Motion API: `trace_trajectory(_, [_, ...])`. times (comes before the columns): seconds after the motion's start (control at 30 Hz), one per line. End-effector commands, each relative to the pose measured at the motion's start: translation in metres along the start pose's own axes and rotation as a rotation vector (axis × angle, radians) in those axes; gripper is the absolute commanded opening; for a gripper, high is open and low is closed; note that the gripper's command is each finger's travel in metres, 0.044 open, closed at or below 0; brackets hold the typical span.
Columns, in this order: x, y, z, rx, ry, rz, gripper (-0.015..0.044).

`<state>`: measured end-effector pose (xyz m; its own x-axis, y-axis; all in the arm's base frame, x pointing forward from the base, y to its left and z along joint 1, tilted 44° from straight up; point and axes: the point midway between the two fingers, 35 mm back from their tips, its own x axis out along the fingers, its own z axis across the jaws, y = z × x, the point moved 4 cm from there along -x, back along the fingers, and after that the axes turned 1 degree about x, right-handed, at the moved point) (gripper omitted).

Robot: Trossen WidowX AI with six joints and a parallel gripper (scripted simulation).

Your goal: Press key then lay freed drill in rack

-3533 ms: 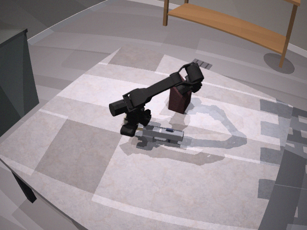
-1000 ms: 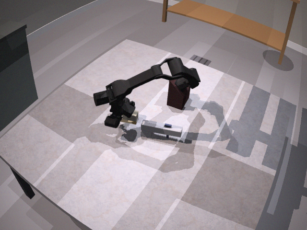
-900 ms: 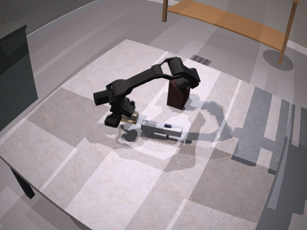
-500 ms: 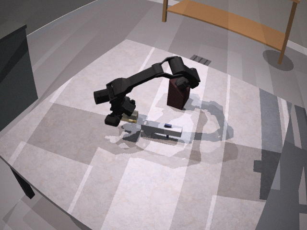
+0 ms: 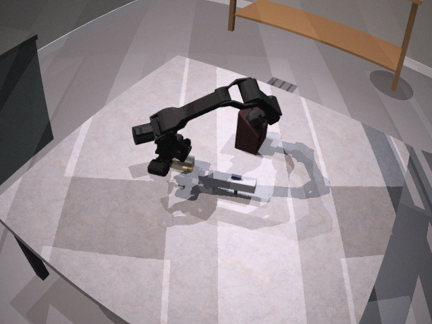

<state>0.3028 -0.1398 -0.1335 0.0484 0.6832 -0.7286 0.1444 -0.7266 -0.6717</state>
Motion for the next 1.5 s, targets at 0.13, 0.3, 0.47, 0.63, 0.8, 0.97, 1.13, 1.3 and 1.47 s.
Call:
trace_trajectory(0.13, [-0.005, 0.0, 0.0, -0.005, -0.002, 0.004, 0.0])
trace_trajectory(0.3, [-0.008, -0.001, 0.0, -0.005, -0.002, 0.004, 0.0])
trace_trajectory(0.47, [-0.01, -0.001, 0.0, -0.005, -0.002, 0.004, 0.0])
trace_trajectory(0.63, [-0.013, -0.001, 0.0, -0.004, -0.002, 0.004, 0.0])
trace_trajectory(0.8, [-0.015, -0.002, 0.001, -0.004, -0.002, 0.005, 0.0])
trace_trajectory(0.97, [-0.017, -0.002, 0.001, -0.004, -0.002, 0.005, 0.0])
trace_trajectory(1.13, [-0.02, -0.002, 0.001, -0.004, -0.002, 0.005, 0.0])
trace_trajectory(1.3, [-0.022, -0.002, 0.001, -0.004, -0.002, 0.005, 0.0])
trace_trajectory(1.47, [-0.024, -0.002, 0.0, -0.004, -0.002, 0.005, 0.0])
